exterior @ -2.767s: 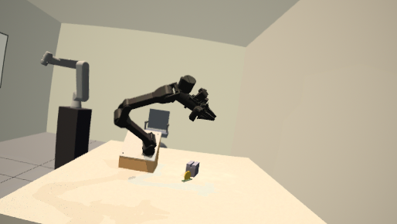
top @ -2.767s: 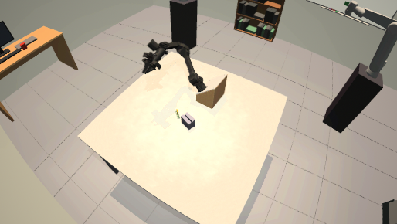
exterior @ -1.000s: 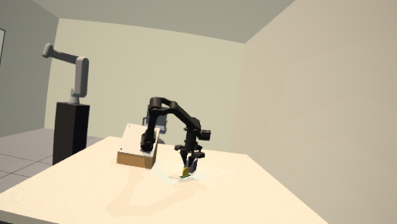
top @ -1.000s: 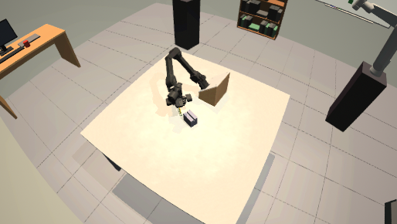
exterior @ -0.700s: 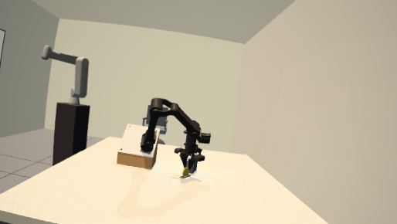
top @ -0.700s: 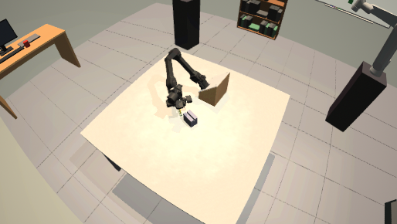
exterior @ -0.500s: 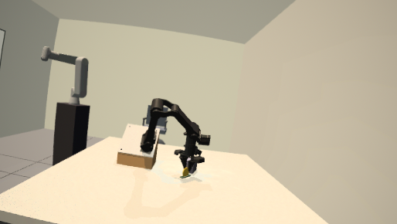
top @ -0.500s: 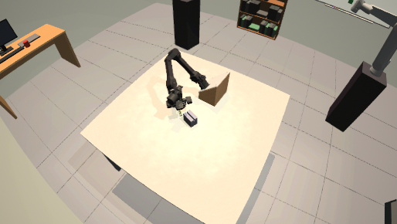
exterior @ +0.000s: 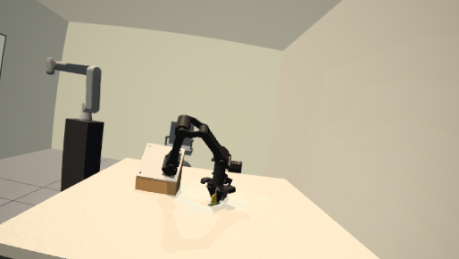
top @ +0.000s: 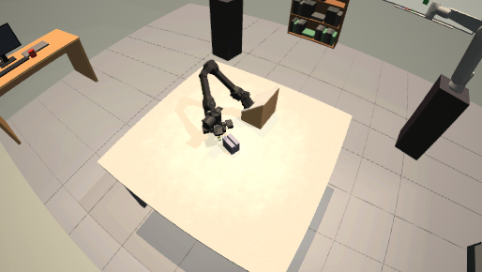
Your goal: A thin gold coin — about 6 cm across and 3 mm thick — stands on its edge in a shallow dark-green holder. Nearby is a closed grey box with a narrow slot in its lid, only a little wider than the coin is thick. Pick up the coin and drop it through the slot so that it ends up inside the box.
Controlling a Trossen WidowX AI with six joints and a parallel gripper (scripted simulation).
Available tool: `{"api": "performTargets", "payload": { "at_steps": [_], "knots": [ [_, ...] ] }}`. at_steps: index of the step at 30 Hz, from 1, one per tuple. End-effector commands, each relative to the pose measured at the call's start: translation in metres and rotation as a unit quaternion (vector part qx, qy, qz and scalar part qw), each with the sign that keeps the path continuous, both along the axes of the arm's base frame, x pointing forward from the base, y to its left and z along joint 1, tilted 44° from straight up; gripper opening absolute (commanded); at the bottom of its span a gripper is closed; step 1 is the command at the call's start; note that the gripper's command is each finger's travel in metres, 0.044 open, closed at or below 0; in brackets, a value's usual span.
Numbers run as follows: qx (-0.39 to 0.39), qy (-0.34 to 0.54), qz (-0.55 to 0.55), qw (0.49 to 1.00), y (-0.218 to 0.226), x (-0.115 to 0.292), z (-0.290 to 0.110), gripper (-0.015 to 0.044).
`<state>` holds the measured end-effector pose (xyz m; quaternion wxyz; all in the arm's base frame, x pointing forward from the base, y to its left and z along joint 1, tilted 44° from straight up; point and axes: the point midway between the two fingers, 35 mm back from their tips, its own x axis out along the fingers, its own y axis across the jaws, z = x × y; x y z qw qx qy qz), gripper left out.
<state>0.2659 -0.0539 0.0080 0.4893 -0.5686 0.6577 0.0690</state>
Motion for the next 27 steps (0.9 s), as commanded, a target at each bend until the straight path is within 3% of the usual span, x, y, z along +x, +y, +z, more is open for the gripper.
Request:
{"api": "performTargets", "payload": {
  "at_steps": [1, 2, 8, 27],
  "knots": [
    [-0.003, 0.004, 0.001, 1.000, -0.005, -0.002, -0.005, 0.0161],
    [-0.003, 0.004, 0.001, 1.000, -0.005, -0.002, -0.005, 0.0161],
    [-0.003, 0.004, 0.001, 1.000, -0.005, -0.002, -0.005, 0.0003],
    [0.000, 0.004, 0.002, 1.000, 0.008, -0.001, 0.006, 0.0000]
  ]
}}
